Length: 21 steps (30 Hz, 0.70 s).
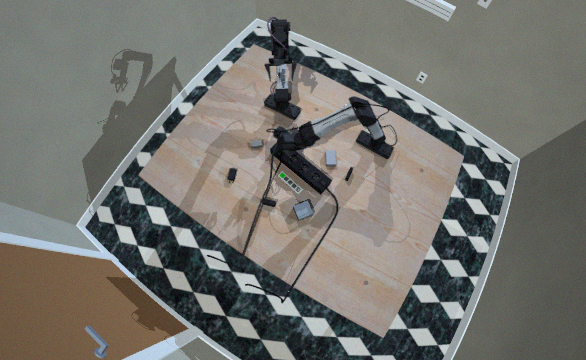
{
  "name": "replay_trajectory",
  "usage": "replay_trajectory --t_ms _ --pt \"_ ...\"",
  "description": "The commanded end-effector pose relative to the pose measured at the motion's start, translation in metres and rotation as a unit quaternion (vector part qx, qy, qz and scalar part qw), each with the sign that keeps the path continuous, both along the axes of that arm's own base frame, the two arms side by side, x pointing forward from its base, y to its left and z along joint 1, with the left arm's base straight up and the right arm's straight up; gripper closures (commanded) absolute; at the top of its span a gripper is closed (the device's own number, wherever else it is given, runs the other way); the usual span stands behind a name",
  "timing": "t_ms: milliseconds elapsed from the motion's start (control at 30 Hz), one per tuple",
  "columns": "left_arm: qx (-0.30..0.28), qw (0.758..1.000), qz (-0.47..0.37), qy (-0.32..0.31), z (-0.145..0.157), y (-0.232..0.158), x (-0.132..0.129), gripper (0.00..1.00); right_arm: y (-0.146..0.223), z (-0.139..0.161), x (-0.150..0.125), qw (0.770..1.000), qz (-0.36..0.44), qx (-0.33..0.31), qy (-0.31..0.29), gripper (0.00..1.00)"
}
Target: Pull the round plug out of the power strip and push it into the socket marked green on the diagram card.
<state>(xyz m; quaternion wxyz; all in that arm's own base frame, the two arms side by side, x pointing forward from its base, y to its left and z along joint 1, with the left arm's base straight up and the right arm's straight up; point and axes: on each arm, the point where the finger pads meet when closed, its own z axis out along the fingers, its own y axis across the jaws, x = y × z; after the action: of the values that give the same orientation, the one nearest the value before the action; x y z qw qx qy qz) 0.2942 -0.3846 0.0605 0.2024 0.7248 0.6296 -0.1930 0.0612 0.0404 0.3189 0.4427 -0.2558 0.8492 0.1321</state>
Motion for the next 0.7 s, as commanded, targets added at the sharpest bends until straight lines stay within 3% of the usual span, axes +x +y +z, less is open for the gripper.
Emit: replay_trajectory --t_ms 0,367,667 --pt "0.102 0.995 0.020 0.009 -0.069 0.040 -0.025 0.67 -0.001 0.007 0.000 1.000 -0.002 0.006 -0.008 0.00" --pt "0.124 0.988 0.010 0.091 -0.068 0.040 -0.012 0.67 -0.001 0.007 0.000 1.000 -0.002 0.006 -0.008 0.00" --pt "0.115 0.993 0.016 0.039 -0.068 0.040 -0.021 0.67 -0.001 0.007 0.000 1.000 -0.002 0.006 -0.008 0.00"
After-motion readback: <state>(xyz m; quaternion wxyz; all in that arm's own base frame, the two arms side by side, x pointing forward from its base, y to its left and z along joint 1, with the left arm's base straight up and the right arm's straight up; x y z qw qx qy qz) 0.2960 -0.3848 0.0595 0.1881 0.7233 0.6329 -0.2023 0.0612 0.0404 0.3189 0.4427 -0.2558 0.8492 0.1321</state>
